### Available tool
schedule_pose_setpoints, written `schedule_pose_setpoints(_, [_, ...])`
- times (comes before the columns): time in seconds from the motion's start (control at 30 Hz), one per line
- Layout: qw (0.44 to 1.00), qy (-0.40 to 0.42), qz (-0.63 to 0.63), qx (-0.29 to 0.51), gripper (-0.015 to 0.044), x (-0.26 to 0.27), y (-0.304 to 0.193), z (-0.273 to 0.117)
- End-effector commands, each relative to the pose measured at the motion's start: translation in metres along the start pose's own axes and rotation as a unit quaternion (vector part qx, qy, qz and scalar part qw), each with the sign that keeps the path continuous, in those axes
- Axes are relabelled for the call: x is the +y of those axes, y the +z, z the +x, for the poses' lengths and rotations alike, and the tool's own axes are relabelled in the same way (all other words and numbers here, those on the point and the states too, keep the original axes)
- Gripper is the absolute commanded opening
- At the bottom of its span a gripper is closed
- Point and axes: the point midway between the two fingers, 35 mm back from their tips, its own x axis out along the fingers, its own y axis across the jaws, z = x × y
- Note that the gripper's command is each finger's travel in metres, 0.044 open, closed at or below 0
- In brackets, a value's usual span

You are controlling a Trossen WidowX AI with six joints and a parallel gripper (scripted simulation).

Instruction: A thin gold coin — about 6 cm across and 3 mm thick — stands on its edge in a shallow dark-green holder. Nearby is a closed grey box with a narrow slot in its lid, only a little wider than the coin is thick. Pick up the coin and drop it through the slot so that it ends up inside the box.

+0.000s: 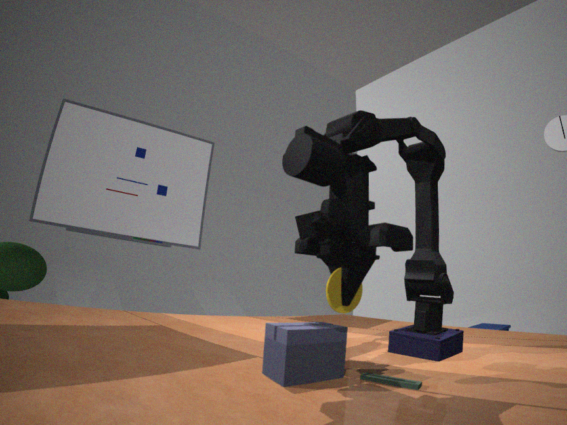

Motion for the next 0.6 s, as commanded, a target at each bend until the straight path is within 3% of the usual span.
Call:
schedule_pose_setpoints(0.0, [1.000,0.001,-0.002,0.000,0.0000,-0.007,0.008,0.000])
schedule_pose_setpoints(0.57, [1.000,0.000,-0.002,-0.001,0.0000,-0.041,0.030,0.001])
